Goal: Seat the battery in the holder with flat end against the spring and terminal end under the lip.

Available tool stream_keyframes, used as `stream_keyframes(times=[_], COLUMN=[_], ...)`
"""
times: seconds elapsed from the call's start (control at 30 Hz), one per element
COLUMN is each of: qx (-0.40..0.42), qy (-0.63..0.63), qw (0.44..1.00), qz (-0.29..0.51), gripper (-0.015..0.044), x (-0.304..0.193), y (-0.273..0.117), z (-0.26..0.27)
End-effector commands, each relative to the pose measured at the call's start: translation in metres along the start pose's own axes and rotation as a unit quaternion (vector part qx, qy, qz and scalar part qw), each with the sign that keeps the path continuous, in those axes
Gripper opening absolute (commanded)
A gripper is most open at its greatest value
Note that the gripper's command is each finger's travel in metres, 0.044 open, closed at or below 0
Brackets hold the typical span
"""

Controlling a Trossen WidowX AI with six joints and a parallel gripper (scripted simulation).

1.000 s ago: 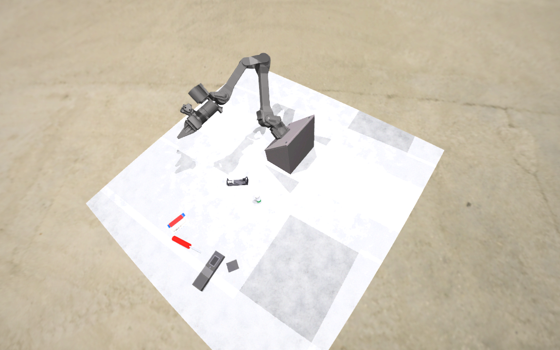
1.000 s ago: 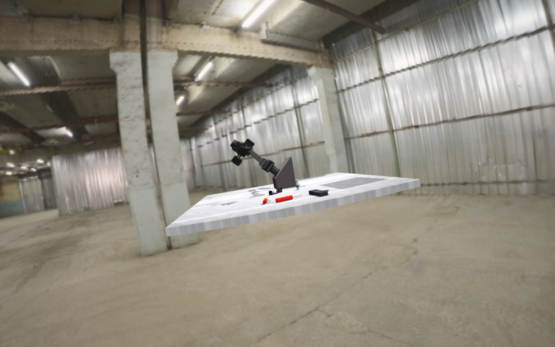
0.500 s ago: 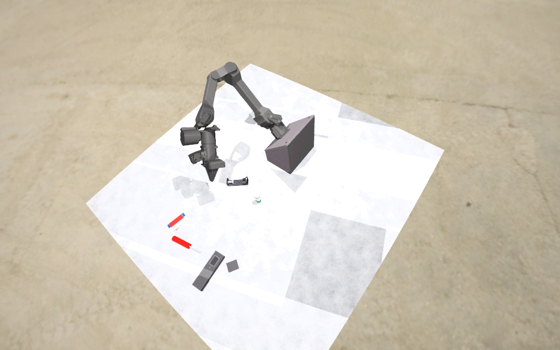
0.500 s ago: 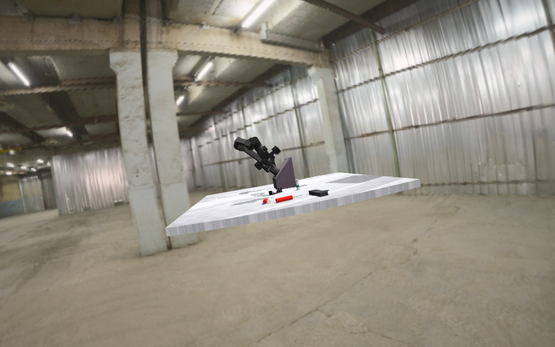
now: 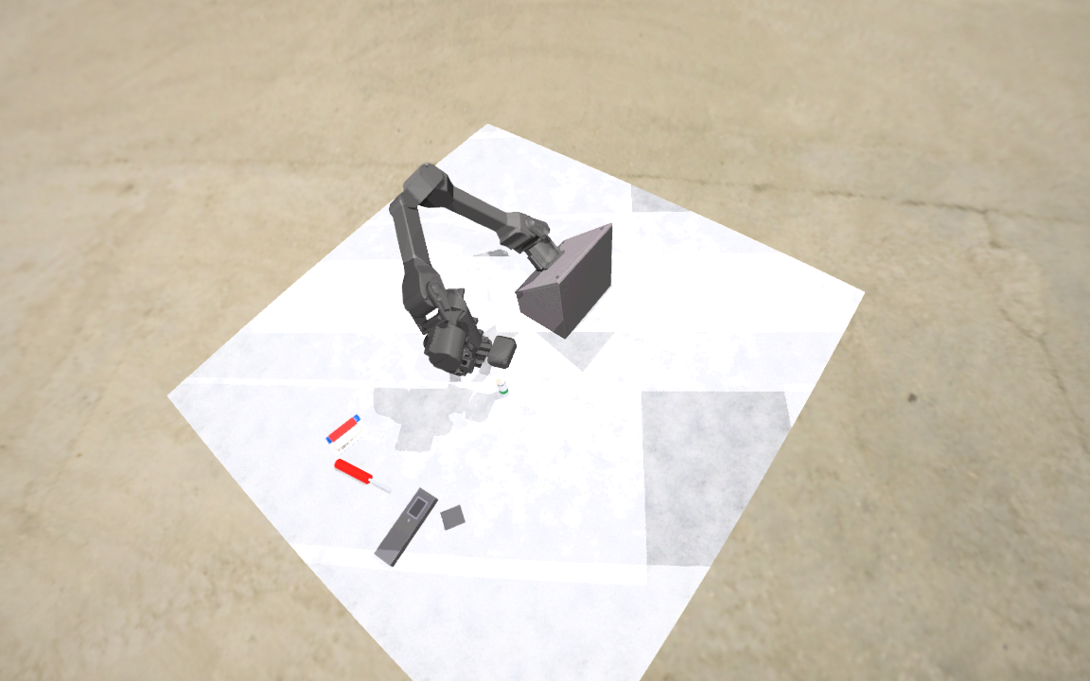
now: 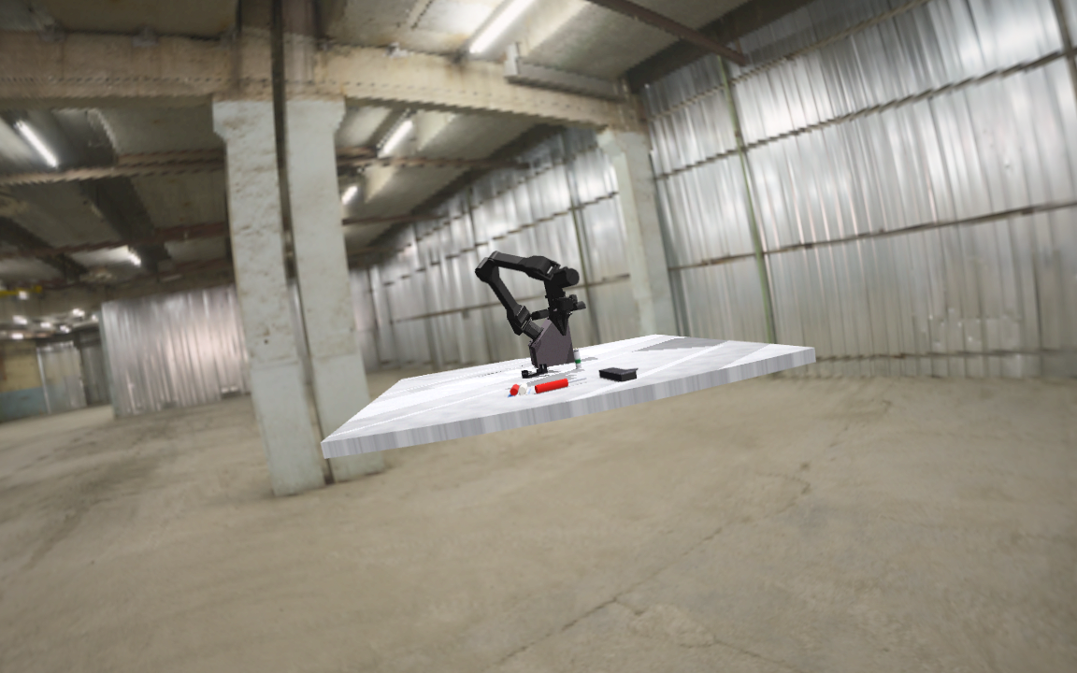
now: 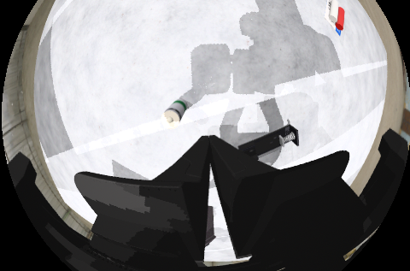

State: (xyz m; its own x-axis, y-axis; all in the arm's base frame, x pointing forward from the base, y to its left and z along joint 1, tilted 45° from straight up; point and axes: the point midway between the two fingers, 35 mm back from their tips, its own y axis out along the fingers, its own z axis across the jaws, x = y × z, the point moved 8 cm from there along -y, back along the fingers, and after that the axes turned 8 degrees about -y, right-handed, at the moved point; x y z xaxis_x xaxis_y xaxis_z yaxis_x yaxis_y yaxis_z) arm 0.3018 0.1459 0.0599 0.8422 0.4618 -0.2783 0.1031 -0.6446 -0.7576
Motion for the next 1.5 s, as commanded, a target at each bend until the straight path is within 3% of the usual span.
stream_keyframes(times=[0.0,0.13,0.4,1.47], qx=[-0.023,-0.023,-0.024,-0.022], qy=[-0.018,-0.018,-0.018,-0.018], qw=[0.999,0.999,0.999,0.999], qz=[0.017,0.017,0.018,0.017], gripper=[0.0,0.0,0.0,0.0], x=[0.003,0.003,0.0,0.006], y=[-0.001,0.006,0.078,0.081], z=[0.004,0.004,0.0,0.045])
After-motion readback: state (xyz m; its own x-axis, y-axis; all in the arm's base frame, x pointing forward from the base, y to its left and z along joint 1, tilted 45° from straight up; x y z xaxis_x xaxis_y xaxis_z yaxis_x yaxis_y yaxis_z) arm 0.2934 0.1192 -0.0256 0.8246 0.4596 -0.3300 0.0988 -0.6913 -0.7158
